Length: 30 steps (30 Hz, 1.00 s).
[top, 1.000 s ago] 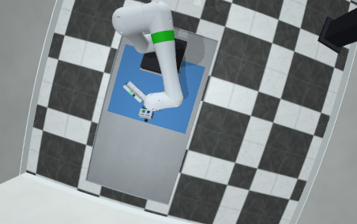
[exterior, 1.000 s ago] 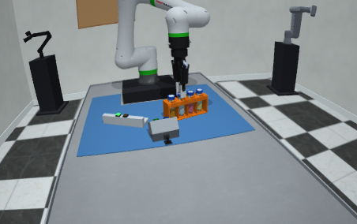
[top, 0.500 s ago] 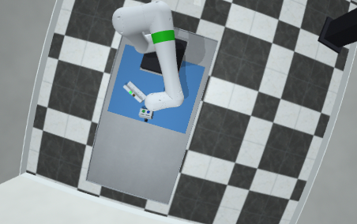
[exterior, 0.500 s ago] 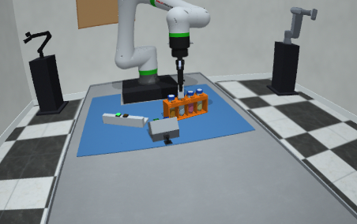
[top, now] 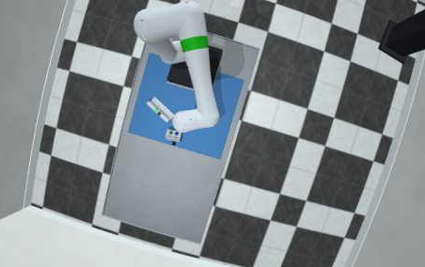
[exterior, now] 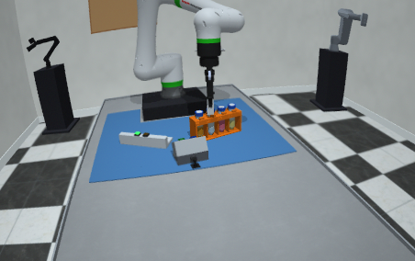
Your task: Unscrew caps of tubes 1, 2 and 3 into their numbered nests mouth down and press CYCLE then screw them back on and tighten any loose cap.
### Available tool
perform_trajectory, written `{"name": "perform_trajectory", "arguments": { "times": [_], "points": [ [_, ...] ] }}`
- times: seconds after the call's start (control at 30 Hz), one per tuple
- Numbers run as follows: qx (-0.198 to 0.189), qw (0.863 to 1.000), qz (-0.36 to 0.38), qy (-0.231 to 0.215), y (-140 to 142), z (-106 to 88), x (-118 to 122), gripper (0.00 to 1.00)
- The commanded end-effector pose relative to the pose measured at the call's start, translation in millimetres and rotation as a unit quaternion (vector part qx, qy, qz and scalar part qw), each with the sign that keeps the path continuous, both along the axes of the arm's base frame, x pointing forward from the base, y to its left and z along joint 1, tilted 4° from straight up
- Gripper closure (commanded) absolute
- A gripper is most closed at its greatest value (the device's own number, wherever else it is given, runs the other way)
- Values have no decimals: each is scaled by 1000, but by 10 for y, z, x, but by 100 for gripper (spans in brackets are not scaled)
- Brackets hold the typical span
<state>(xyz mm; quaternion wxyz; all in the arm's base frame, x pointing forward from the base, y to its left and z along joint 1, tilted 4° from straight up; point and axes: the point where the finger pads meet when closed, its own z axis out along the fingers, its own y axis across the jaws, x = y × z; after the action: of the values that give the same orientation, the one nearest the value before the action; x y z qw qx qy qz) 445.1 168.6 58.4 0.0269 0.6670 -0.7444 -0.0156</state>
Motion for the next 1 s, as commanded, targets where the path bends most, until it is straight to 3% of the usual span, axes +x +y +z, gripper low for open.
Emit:
{"name": "perform_trajectory", "arguments": {
  "times": [0.0,0.2,0.23,0.33,0.43,0.47,0.5,0.53,0.6,0.93,0.97],
  "points": [
    [7,994,112,1,0,5,2,65],
    [15,972,235,3,0,5,2,65],
    [17,961,275,3,0,5,2,65],
    [17,961,275,3,0,5,2,65],
    [24,921,388,5,0,5,2,65],
    [24,919,393,5,0,5,2,65],
    [26,905,424,5,0,5,2,65],
    [27,902,430,5,0,5,1,65],
    [29,875,483,6,0,5,1,65],
    [30,872,488,6,0,5,1,65],
    [30,872,488,6,0,5,1,100]
  ]
}}
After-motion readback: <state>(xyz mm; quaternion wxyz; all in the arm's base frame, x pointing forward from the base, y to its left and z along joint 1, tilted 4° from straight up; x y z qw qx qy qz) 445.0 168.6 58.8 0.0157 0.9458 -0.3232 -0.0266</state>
